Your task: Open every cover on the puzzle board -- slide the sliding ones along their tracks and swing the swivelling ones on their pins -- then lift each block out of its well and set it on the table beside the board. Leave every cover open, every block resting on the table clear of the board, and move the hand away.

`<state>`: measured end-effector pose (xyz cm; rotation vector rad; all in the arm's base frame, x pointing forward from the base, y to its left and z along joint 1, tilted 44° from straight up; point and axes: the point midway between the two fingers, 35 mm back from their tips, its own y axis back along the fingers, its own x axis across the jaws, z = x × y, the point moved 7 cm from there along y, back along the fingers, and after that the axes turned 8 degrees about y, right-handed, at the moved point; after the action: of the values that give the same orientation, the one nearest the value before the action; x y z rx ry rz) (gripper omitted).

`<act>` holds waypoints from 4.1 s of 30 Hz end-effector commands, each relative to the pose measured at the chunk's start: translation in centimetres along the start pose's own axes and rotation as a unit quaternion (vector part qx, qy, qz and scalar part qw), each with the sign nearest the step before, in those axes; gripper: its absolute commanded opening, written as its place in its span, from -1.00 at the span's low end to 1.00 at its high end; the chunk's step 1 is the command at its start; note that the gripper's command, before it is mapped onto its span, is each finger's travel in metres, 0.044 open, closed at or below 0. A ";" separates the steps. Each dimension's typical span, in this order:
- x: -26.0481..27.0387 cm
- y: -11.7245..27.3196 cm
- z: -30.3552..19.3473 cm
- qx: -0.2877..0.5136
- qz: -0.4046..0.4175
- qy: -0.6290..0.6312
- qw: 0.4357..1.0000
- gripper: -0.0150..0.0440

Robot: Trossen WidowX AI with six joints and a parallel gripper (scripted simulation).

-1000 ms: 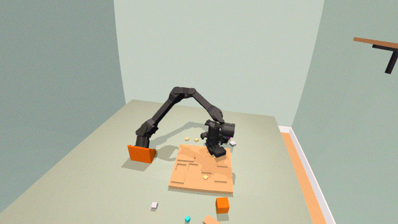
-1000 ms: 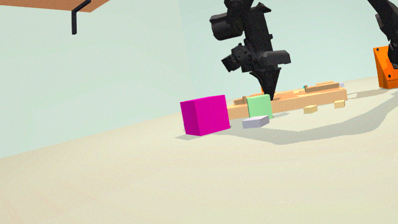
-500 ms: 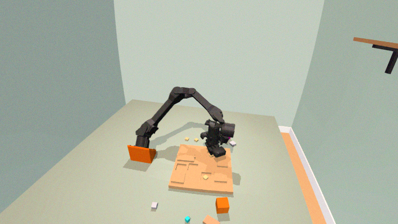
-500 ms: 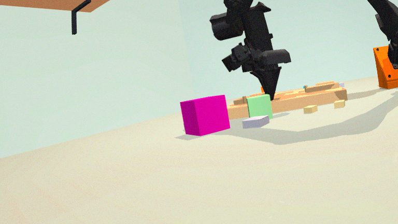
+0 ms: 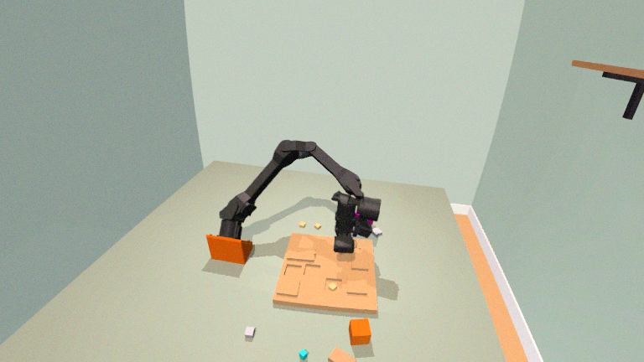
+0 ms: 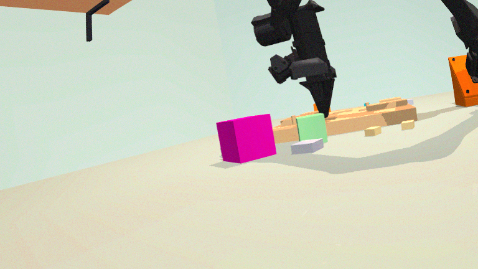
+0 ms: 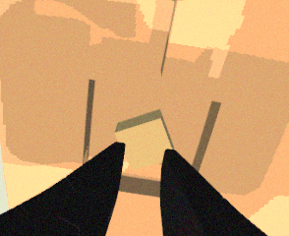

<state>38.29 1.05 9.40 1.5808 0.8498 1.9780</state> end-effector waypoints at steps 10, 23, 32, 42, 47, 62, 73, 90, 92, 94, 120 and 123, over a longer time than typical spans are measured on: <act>-0.1 2.1 0.1 -0.002 -0.002 -0.195 0.981 0.00; -0.1 4.3 0.1 -0.003 -0.002 -0.402 0.916 0.00; 0.0 5.6 -0.1 -0.004 -0.002 -0.513 0.858 0.00; 0.0 4.3 0.0 -0.004 -0.002 -0.513 0.858 0.00; 0.0 3.0 0.0 -0.004 -0.002 -0.513 0.858 0.00; 0.1 2.1 0.2 -0.004 -0.001 -0.513 0.858 0.00; 0.1 2.1 0.2 -0.004 -0.001 -0.513 0.858 0.00; 0.1 0.7 0.2 -0.004 -0.001 -0.513 0.858 0.00; 0.1 0.5 0.2 -0.004 -0.001 -0.513 0.858 0.00; 0.1 0.3 0.2 -0.004 -0.001 -0.513 0.858 0.00; 0.1 -1.0 0.2 -0.003 -0.001 -0.513 0.858 0.00; 0.1 -1.1 0.2 -0.003 0.000 -0.513 0.858 0.00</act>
<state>38.44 1.80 8.92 2.2150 0.3724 0.8413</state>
